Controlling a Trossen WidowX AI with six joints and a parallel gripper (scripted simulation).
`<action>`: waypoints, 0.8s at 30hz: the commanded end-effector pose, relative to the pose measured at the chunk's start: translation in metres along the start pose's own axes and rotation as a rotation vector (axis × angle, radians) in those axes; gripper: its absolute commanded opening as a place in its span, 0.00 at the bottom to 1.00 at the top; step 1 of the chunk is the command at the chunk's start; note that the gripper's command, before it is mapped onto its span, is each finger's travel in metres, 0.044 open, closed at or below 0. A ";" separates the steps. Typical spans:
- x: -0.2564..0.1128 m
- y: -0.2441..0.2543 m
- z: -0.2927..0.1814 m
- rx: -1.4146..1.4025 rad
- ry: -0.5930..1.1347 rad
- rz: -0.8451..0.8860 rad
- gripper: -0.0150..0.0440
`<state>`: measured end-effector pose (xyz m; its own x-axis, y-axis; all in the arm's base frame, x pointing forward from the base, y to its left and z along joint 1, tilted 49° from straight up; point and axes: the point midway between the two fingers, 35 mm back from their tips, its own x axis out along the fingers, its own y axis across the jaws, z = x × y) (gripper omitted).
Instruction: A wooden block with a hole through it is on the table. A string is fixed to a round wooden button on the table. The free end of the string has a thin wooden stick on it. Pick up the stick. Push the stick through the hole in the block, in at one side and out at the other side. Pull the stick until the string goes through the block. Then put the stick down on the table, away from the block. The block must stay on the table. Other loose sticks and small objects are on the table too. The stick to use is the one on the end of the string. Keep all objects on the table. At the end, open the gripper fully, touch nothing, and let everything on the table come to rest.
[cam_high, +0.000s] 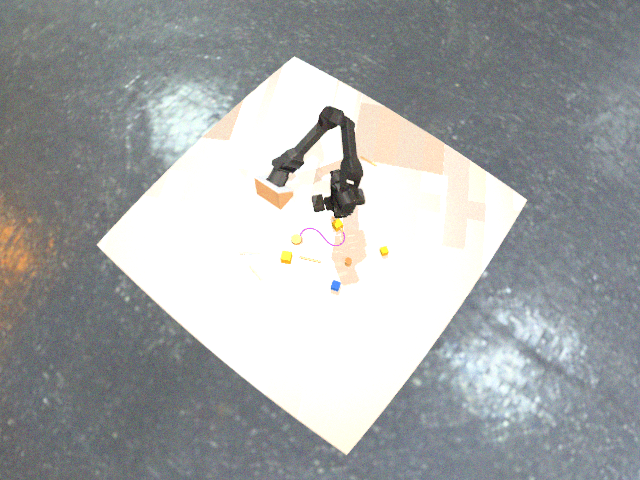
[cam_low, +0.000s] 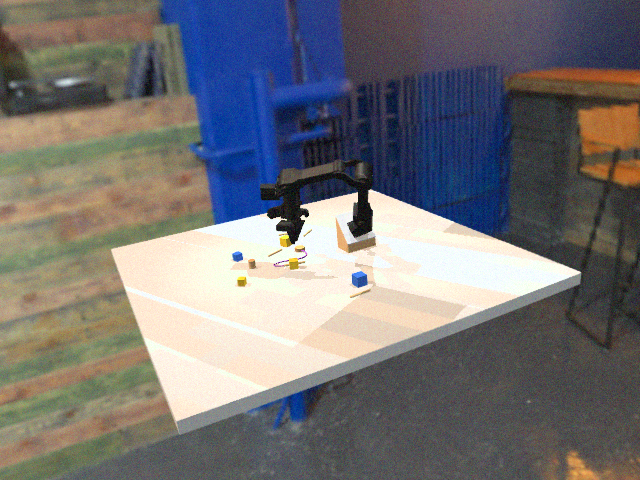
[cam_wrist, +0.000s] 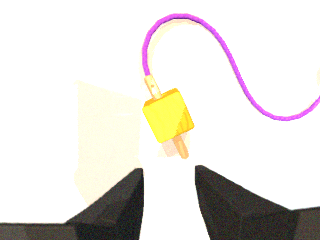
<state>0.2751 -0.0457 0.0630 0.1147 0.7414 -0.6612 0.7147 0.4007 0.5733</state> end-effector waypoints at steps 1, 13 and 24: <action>0.007 -0.012 -0.015 -0.398 0.042 -0.017 0.47; 0.007 -0.012 -0.015 -0.398 0.042 -0.017 0.47; 0.021 -0.012 -0.014 -0.398 0.040 -0.019 0.47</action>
<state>0.2610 -0.0342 0.0539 0.0797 0.7446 -0.6628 0.3867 0.5897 0.7090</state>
